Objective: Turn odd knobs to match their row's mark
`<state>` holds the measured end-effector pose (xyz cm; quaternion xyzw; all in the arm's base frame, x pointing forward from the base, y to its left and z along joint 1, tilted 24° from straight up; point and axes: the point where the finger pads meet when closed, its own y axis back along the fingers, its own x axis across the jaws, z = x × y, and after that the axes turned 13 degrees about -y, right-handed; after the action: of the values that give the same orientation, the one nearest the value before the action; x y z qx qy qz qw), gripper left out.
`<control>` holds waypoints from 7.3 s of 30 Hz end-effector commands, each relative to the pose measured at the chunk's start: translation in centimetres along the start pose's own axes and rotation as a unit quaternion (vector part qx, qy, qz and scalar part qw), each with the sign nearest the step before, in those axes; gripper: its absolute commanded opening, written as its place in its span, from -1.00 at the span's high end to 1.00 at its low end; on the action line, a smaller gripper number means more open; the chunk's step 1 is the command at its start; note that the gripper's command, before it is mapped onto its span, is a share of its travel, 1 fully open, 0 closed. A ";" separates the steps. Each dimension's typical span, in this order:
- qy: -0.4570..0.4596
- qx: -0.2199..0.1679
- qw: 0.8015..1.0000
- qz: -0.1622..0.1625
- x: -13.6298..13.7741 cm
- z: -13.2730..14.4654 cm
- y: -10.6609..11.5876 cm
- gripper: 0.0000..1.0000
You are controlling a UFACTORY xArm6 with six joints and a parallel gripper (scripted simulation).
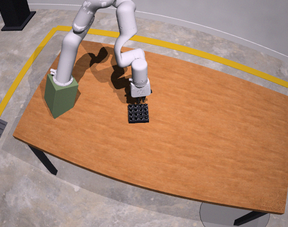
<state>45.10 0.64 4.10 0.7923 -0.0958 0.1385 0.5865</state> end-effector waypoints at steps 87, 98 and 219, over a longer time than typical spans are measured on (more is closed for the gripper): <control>-0.719 -0.011 0.695 -0.004 0.1 0.0 1.1 0.61; -0.719 -0.011 0.695 -0.004 0.1 0.0 1.1 0.61; -0.719 -0.012 0.695 -0.004 0.0 0.0 -3.3 0.61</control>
<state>46.06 1.60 1.02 0.6431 -0.4859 -0.4781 0.3488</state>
